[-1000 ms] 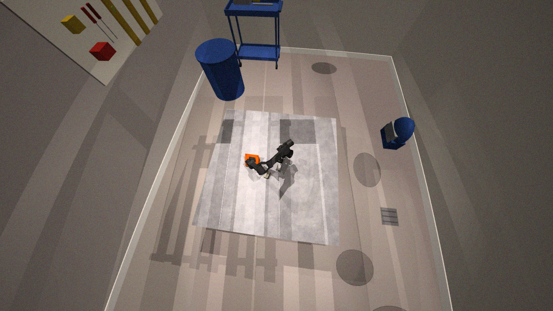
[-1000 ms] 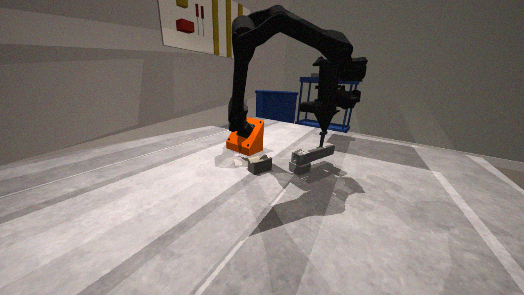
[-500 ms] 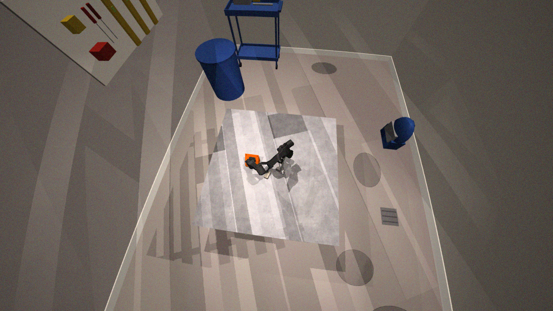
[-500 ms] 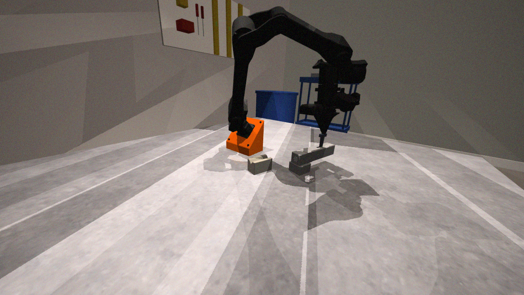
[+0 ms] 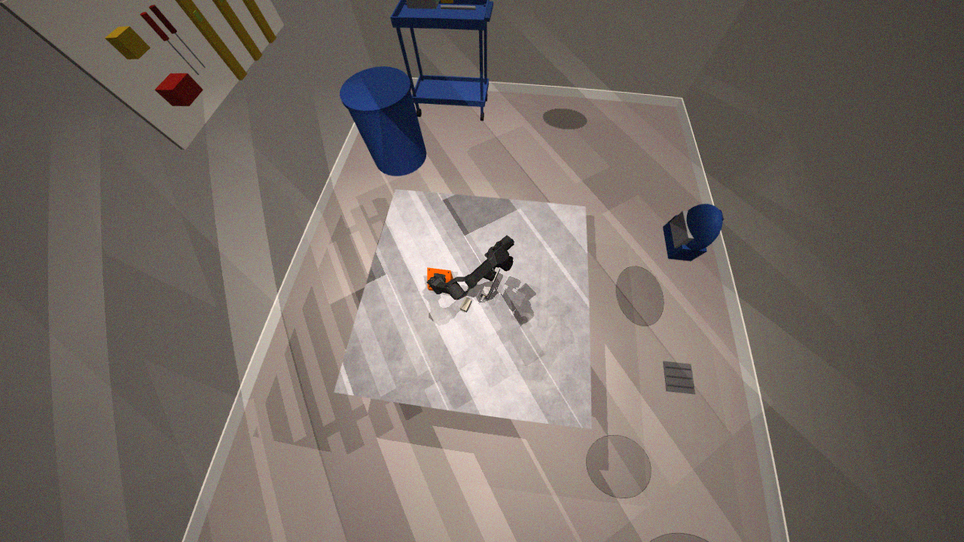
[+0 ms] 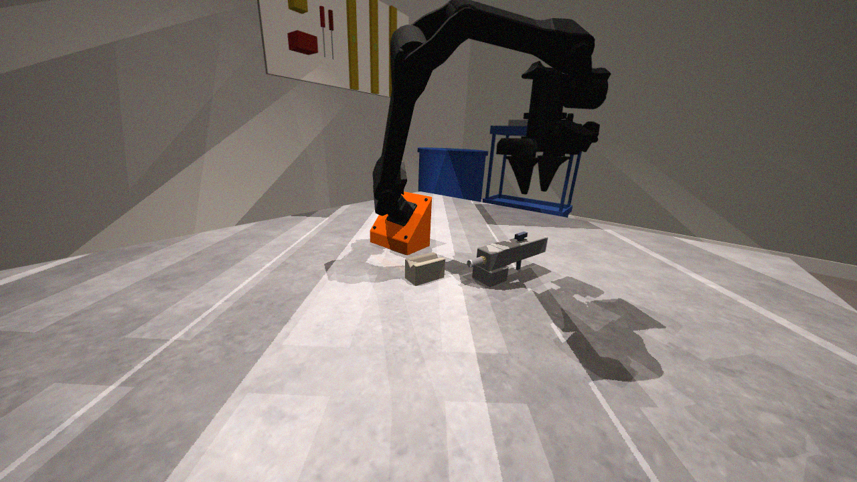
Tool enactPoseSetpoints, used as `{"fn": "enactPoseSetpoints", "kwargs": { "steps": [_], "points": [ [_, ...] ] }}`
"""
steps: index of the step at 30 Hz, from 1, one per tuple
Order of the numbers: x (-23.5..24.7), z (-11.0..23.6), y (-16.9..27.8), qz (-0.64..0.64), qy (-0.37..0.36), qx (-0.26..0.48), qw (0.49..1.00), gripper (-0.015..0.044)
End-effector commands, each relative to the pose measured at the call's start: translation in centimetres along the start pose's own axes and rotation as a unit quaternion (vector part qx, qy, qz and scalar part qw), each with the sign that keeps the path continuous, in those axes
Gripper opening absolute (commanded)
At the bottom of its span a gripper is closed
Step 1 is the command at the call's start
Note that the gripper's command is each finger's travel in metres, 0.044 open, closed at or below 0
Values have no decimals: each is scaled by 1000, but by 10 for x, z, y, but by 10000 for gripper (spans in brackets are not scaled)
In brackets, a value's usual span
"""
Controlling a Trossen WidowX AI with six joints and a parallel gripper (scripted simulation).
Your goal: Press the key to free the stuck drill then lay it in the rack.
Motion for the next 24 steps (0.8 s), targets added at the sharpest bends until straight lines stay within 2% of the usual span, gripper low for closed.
{"fn": "enactPoseSetpoints", "kwargs": {
  "steps": [1, 3, 9, 12, 18, 24],
  "points": [
    [-3, -4, -2, 12, 1, 2, 1000, 394],
    [-10, -8, -5, 48, -2, 4, 999, 440],
    [-41, -26, -14, 193, -12, 7, 981, 440],
    [-64, -37, -18, 293, -15, 6, 956, 440],
    [-111, -65, -17, 493, -12, 3, 870, 440],
    [-154, -93, -5, 669, -1, 11, 743, 440]
  ]
}}
Point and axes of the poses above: the point midway between the two fingers, 35 mm back from their tips, its own z axis back along the fingers, its own x axis across the jaws, y = z × x, the point moved 9 cm from there along z, back along the fingers, and after that the axes turned 1 degree about -z, right-handed, at the moved point
